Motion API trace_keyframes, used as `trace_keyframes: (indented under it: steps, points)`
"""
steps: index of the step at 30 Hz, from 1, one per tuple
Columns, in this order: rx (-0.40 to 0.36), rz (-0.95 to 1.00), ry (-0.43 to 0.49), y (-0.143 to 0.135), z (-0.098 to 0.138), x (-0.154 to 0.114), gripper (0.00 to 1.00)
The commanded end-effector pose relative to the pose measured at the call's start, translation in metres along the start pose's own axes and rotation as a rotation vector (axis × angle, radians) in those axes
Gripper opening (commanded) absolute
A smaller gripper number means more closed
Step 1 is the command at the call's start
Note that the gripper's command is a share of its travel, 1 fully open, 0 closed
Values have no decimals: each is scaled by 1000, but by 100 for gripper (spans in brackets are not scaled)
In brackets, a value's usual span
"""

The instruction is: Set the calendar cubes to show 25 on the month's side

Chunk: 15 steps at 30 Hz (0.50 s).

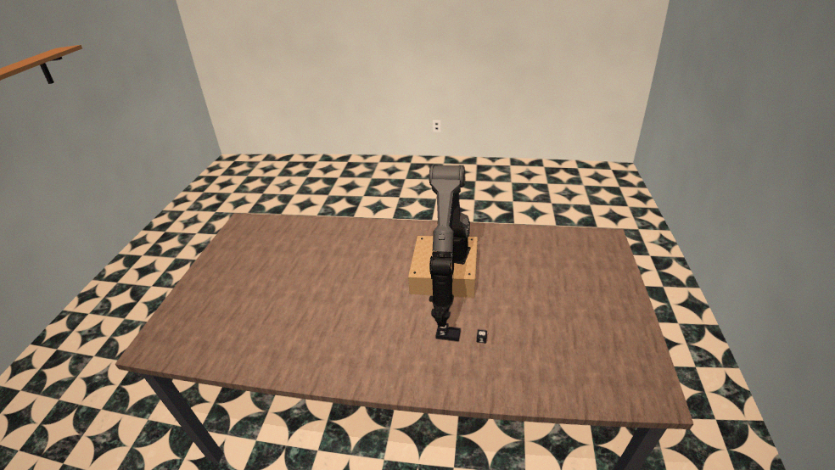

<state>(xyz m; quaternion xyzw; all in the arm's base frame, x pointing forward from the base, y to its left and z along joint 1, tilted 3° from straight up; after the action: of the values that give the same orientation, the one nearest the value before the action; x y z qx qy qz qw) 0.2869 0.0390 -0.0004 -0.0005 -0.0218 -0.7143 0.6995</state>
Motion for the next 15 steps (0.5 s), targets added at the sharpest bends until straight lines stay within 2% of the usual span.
trace_keyframes:
  steps: [1,15]
  points:
    - [-1,-1,-1,0,-4,0,60]
    - [0,-1,-1,0,-17,0,60]
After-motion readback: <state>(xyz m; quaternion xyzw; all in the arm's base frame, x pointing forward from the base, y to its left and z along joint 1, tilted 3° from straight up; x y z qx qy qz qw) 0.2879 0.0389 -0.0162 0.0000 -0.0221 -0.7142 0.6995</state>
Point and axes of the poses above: the point where the finger pads meet when closed, its own z axis back along the fingers, its own y axis across the jaws, x = y × z, the point moved 1 cm from there along z, back along the fingers, and after that the axes turned 9 degrees about -z, right-handed, at the moved point
